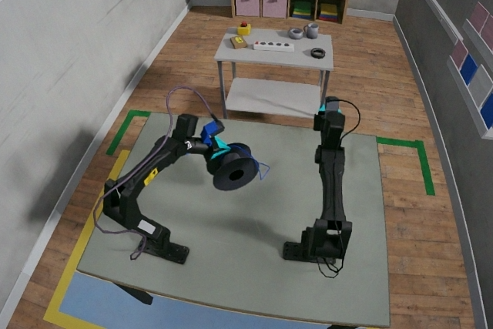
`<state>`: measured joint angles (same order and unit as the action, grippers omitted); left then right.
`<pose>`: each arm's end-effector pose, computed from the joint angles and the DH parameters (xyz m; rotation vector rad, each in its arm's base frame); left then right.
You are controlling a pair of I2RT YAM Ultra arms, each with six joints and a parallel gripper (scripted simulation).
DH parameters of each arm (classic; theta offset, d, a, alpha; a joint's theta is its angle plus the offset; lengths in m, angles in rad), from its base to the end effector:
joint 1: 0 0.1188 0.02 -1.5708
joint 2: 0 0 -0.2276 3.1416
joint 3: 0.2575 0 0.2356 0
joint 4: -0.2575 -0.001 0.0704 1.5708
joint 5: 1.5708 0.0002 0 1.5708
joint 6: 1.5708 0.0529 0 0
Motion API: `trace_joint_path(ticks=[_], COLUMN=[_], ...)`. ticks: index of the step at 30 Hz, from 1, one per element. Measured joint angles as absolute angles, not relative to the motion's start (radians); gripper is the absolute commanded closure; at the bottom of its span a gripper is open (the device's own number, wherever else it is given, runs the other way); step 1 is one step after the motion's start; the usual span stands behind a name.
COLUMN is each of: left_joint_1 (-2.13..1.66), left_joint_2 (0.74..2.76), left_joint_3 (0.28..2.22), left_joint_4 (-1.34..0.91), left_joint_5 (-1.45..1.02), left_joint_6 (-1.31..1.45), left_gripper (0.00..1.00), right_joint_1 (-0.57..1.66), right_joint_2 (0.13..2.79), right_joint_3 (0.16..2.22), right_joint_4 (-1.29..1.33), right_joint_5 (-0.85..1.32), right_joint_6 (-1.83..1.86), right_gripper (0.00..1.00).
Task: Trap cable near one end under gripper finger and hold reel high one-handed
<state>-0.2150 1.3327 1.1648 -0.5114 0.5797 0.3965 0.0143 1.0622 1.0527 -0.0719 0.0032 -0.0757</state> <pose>0.2774 -0.0892 0.2889 0.9405 1.9604 -0.5462 0.2604 0.0046 0.3652 -0.0719 1.6509 -0.0494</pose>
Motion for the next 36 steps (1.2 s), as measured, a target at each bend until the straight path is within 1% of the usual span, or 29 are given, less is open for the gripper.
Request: trace_joint_path(ticks=[20, 36], left_joint_1=[-0.226, -0.247], left_joint_2=[1.324, 1.316], left_joint_3=[1.198, 1.284], left_joint_4=[-0.548, -0.613], left_joint_5=[0.538, 0.469], left_joint_6=[0.369, 0.313], left_gripper=[1.0, 1.0], right_joint_1=[0.002, 0.002], right_joint_2=[1.053, 1.053], right_joint_3=[1.042, 1.042], right_joint_4=[-0.017, -0.016], right_joint_5=[0.003, 0.003], right_joint_6=[-0.005, -0.003], right_gripper=[0.7, 0.7])
